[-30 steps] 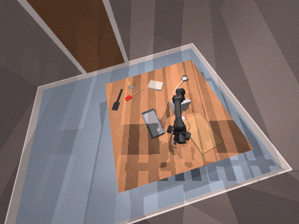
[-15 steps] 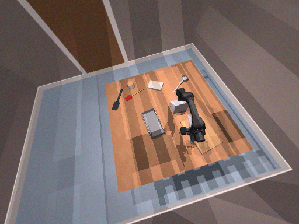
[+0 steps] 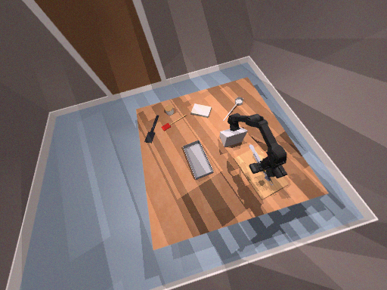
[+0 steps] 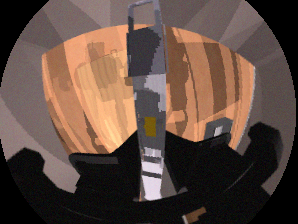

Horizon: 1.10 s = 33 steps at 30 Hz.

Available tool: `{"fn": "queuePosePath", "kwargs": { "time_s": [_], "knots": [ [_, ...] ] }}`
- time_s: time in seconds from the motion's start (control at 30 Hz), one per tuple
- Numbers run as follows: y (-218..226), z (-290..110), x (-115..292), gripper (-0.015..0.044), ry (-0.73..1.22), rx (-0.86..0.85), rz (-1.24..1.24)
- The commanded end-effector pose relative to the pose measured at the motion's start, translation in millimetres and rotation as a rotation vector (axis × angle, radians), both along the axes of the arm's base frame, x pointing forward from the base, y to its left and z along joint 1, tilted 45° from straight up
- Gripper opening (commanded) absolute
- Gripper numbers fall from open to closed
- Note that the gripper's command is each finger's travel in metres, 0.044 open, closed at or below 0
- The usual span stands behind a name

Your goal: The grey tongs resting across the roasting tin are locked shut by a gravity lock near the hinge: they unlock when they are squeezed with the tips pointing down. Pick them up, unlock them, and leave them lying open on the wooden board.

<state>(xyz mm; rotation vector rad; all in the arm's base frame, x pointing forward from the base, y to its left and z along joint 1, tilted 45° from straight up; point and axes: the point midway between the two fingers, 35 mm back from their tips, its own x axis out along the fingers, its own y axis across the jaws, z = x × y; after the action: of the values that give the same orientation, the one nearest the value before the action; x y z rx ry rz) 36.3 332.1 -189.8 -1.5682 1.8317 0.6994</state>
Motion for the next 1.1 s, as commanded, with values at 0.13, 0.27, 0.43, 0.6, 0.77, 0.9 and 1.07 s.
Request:
{"fn": "queuePosePath", "kwargs": {
  "time_s": [0.13, 0.27, 0.43, 0.6, 0.77, 0.9, 1.07],
  "knots": [
    [-1, 3, -52, -0.0150, 0.121, 0.018, 0.118],
    [-1, 3, -57, -0.0150, 0.131, 0.018, 0.129],
    [-1, 1, -57, -0.0150, 0.129, 0.031, 0.128],
    [3, -4, -56, -0.0150, 0.120, 0.096, 0.126],
    [7, -8, -56, -0.0150, 0.110, 0.169, 0.124],
    [10, -11, -56, -0.0150, 0.103, 0.228, 0.122],
    [13, -13, -55, -0.0150, 0.094, 0.301, 0.119]
  ]
}}
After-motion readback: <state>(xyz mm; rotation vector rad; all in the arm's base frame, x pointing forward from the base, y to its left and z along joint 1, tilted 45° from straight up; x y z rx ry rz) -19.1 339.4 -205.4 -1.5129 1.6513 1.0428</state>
